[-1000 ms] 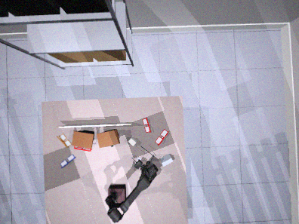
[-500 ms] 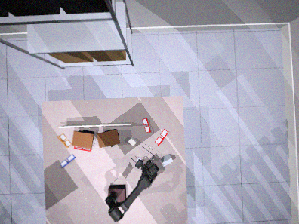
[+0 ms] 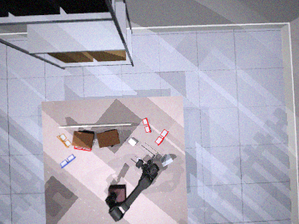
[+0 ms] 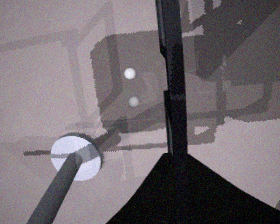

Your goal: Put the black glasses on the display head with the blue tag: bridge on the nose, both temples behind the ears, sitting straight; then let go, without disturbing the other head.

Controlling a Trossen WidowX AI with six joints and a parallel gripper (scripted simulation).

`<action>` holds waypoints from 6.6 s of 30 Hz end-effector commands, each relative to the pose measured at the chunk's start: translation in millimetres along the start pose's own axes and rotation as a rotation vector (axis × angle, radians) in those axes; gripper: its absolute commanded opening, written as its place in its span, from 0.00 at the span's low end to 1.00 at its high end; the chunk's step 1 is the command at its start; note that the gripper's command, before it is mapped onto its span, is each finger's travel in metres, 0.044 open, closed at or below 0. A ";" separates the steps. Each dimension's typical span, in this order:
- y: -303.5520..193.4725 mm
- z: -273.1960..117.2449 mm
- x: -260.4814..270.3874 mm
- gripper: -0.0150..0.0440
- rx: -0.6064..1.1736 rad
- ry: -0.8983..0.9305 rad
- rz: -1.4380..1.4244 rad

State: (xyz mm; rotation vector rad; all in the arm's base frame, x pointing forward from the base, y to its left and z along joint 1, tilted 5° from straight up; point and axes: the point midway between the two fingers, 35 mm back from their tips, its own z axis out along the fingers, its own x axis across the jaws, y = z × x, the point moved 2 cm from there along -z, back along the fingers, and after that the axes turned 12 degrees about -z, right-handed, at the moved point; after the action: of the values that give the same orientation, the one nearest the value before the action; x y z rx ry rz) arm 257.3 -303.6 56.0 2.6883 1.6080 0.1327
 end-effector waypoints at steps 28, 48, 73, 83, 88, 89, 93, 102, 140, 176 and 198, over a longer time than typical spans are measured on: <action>-7.7 -41.6 1.1 0.25 -0.004 -0.001 -0.003; -15.2 -66.4 80.4 0.25 -0.001 0.000 -0.103; -78.9 -70.1 220.1 0.25 0.001 0.009 -0.321; -118.7 -68.4 258.3 0.25 0.001 0.015 -0.408; -140.2 -66.9 273.2 0.25 0.001 0.020 -0.451; -144.6 -66.5 275.8 0.25 0.001 0.021 -0.460; -162.4 -64.9 285.2 0.25 0.002 0.024 -0.495; -177.7 -61.5 292.1 0.25 0.002 0.028 -0.525; -173.9 -24.3 296.0 0.25 0.002 0.028 -0.525; -174.9 10.1 296.5 0.25 0.002 0.028 -0.525; -177.6 30.2 295.3 0.25 0.002 0.028 -0.525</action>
State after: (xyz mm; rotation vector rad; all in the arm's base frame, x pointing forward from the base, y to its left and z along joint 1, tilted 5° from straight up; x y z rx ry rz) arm 242.6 41.9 40.4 2.1709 2.2544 0.1648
